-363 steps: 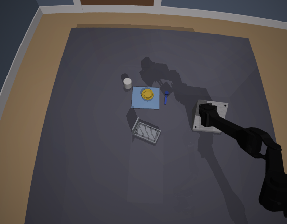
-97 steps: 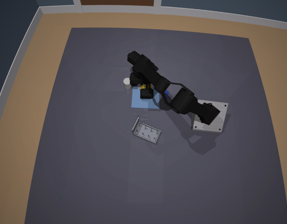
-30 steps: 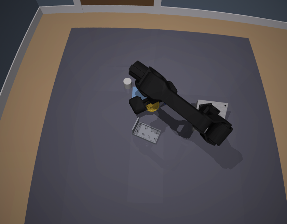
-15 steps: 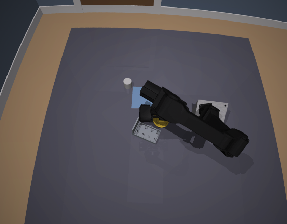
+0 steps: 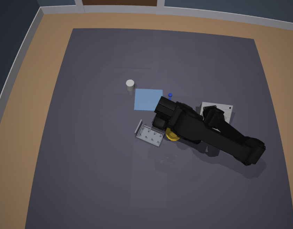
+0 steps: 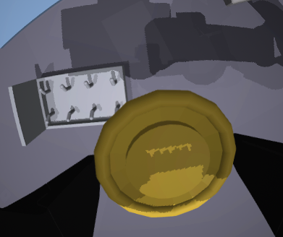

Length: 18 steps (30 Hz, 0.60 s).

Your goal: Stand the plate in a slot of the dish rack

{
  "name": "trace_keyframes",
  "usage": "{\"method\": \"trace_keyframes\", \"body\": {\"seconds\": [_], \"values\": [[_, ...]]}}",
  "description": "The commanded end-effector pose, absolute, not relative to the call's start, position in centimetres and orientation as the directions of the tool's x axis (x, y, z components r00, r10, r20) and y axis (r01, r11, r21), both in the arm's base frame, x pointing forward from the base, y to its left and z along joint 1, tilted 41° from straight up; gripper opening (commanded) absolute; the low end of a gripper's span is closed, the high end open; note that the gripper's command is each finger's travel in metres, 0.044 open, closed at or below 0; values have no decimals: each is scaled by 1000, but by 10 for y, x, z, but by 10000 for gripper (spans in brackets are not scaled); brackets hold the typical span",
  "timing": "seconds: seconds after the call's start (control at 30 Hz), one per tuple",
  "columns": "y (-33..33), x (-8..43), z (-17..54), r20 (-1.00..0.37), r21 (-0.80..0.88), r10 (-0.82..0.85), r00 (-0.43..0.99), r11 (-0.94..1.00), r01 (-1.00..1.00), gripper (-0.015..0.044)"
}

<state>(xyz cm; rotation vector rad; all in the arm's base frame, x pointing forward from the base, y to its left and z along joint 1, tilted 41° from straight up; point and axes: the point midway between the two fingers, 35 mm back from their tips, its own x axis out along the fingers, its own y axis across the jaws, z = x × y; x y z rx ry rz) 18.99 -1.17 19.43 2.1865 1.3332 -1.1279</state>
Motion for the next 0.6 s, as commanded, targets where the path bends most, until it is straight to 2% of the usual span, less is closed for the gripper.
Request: {"method": "trace_keyframes", "body": {"seconds": [0.0, 0.57], "values": [[-9, 187, 192, -777, -122, 584, 234, -505, 855, 0], [-2, 179, 143, -934, -71, 353, 51, -325, 943, 0]]}}
